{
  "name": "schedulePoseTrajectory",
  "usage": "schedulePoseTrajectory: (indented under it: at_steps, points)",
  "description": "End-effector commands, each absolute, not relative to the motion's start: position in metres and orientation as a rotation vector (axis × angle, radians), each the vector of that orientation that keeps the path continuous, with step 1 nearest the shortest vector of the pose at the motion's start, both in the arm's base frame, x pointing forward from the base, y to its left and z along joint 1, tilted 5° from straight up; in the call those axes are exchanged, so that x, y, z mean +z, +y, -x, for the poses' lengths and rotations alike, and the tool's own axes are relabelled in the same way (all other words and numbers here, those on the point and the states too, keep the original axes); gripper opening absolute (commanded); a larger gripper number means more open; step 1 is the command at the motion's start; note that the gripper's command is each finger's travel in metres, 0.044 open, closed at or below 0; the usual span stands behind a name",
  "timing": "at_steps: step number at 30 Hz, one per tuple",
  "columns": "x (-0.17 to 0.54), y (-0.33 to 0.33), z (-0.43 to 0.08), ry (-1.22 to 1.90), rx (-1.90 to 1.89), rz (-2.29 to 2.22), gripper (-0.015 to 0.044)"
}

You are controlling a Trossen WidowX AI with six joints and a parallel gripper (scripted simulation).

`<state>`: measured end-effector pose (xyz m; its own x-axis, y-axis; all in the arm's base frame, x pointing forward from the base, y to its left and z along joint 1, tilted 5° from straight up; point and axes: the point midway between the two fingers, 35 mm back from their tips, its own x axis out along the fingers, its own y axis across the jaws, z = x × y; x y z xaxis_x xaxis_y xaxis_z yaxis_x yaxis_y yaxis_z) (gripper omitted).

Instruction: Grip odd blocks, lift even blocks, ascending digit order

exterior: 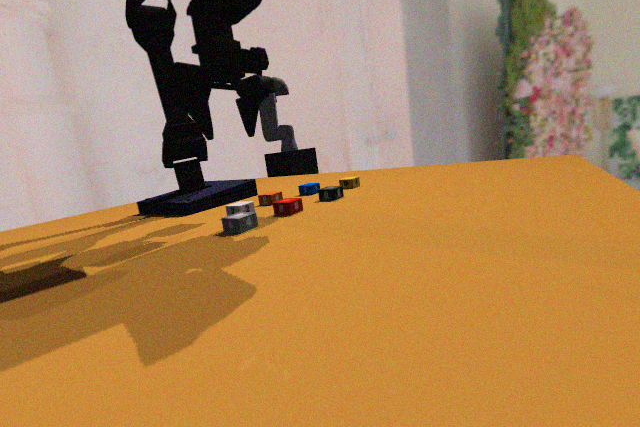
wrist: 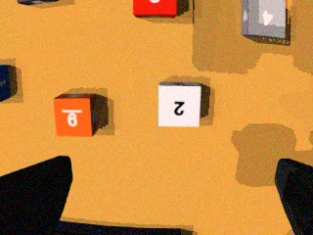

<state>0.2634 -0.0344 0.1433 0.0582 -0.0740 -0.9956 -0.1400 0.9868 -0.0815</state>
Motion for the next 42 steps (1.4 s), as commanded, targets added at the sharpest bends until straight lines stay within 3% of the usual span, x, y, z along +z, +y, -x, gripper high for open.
schedulePoseTrajectory:
  at_steps: [1, 11, 19, 42]
  points:
    - [0.143, -0.035, -0.262, 1.520, 0.051, 0.179, 0.0400]
    - [0.143, -0.033, -0.262, 1.520, 0.051, 0.179, 0.0400]
    - [0.135, 0.036, -0.233, 1.522, 0.056, 0.174, 0.0400]
    - [0.135, 0.040, -0.233, 1.522, 0.057, 0.174, 0.0400]
